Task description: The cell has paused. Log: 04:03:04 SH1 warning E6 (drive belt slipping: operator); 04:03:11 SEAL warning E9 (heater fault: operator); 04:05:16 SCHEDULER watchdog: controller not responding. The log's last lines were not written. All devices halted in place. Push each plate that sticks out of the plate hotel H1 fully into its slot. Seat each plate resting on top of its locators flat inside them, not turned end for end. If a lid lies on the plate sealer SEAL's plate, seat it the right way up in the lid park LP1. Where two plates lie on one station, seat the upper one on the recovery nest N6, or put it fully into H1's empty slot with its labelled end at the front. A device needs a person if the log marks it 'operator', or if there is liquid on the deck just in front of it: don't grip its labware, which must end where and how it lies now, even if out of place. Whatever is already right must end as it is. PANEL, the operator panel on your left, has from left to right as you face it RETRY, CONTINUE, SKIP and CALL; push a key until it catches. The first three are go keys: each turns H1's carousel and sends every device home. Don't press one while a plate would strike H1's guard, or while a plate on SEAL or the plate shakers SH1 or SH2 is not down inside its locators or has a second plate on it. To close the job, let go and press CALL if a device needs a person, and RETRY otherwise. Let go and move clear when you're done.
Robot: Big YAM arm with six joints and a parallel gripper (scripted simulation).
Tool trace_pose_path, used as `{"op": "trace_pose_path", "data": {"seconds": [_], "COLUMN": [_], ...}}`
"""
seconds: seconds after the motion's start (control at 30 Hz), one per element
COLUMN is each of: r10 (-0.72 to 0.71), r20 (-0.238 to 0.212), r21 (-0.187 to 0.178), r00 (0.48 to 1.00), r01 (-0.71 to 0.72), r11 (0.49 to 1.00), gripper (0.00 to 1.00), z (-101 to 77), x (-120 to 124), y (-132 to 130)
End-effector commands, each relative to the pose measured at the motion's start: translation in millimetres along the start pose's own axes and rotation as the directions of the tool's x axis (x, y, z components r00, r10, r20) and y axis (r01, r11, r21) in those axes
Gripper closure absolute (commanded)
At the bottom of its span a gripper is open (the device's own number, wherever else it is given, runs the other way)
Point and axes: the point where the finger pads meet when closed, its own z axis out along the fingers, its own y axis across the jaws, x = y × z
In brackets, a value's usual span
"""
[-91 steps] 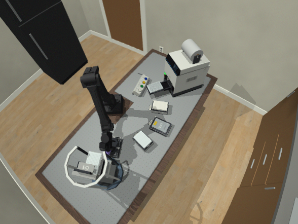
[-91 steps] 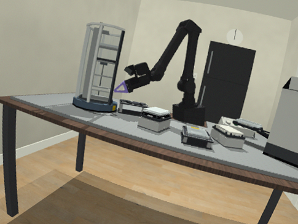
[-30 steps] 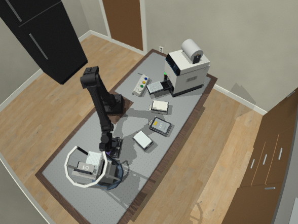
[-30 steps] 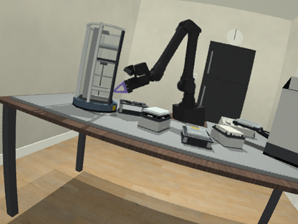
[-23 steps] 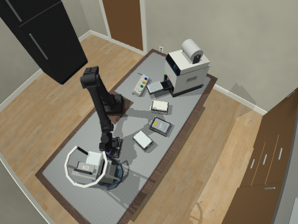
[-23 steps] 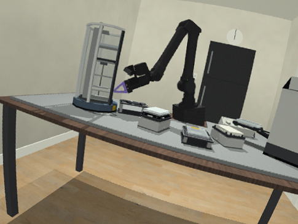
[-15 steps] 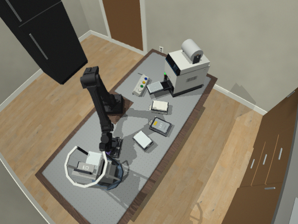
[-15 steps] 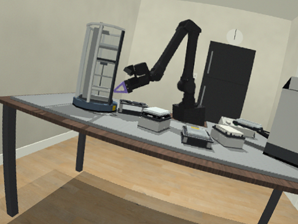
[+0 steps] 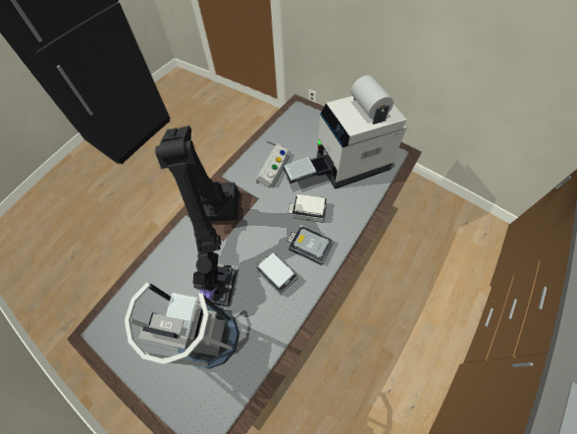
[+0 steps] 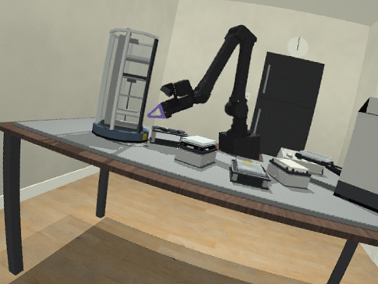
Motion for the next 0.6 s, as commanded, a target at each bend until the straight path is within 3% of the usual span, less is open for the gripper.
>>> {"op": "trace_pose_path", "data": {"seconds": [0.0,0.57], "r10": [0.021,0.021], "r20": [0.04,0.039], "r21": [-0.013,-0.013], "r00": [0.999,0.999], "r01": [-0.02,-0.021], "r11": [1.0,1.0], "gripper": [1.0,1.0], "z": [-7.1,-28.4], "x": [-11.0,2.4], "y": [5.3,5.0]}}
